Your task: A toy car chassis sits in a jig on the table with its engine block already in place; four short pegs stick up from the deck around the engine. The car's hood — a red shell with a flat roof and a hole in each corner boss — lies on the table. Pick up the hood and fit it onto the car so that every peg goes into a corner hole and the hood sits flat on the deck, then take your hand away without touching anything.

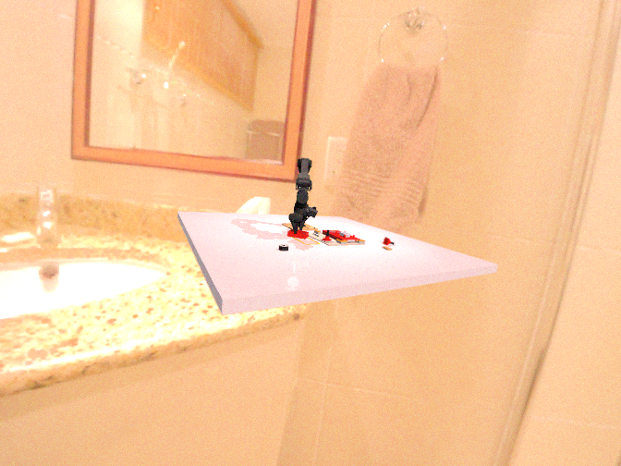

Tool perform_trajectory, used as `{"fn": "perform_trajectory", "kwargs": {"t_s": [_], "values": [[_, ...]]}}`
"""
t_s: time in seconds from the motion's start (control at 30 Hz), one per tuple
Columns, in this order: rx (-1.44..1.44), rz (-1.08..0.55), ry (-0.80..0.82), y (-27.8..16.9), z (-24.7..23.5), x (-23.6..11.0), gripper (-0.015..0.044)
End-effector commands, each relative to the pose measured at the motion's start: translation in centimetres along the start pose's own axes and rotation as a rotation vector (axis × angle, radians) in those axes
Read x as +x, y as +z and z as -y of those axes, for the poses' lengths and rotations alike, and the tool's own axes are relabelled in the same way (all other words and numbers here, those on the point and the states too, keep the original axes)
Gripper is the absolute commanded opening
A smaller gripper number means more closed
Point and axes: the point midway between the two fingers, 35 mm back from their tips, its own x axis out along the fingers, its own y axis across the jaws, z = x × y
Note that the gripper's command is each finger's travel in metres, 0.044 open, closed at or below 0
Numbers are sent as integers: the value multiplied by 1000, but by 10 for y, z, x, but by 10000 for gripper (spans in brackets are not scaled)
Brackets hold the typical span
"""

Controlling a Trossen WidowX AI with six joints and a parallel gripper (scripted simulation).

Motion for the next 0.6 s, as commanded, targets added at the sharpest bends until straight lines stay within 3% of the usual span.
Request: {"fn": "perform_trajectory", "kwargs": {"t_s": [0.0,0.43,0.57], "values": [[2,4,4,0,-1,3,440],[2,4,4,0,-1,9,440],[1,0,0,0,0,7,355]]}}
